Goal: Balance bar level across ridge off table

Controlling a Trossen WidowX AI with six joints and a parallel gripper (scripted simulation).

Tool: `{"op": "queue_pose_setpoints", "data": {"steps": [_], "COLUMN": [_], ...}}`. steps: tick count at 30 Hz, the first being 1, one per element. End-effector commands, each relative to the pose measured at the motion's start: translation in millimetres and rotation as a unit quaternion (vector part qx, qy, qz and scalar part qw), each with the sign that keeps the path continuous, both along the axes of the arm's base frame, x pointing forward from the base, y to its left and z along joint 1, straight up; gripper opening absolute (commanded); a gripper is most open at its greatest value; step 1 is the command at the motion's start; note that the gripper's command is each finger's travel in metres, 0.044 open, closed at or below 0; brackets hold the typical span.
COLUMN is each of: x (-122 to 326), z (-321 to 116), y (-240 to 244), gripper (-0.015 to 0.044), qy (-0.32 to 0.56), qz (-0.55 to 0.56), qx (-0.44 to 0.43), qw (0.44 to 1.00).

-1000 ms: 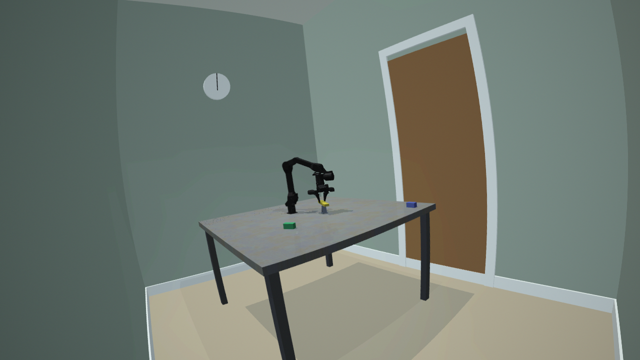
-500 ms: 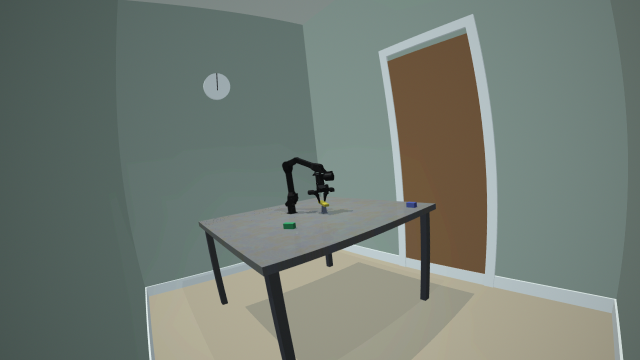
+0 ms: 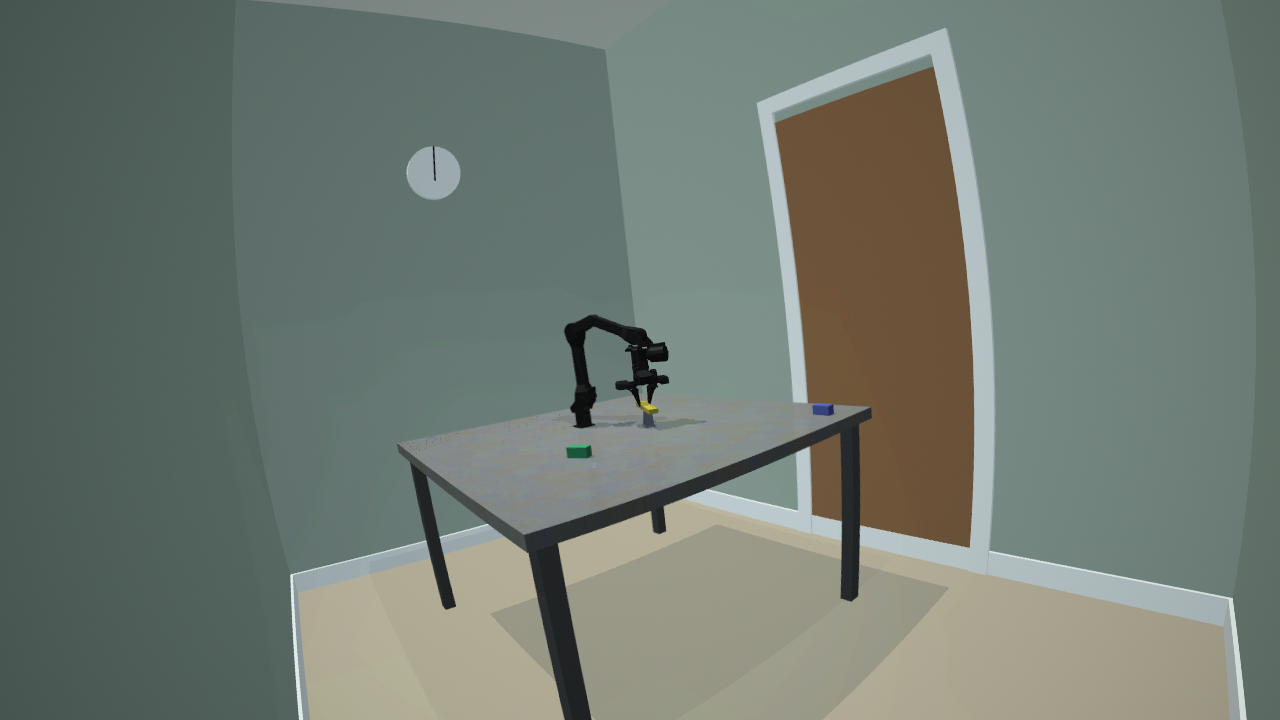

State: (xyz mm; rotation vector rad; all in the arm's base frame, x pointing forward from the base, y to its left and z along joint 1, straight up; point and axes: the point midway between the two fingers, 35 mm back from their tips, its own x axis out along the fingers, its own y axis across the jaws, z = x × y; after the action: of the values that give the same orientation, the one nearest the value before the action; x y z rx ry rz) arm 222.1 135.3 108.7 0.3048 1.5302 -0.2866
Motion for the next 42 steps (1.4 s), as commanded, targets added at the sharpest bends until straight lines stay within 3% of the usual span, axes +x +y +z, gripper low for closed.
{"op": "queue_pose_setpoints", "data": {"steps": [1, 42], "x": [-0.1, 0.0], "z": [-1.0, -4.5], "y": [0.7, 0.6], "gripper": [0.0000, 0.0000], "qy": [0.002, 0.002], "qz": [-0.001, -0.001], "qx": [0.002, 0.002], "qw": [1.000, 1.000]}}
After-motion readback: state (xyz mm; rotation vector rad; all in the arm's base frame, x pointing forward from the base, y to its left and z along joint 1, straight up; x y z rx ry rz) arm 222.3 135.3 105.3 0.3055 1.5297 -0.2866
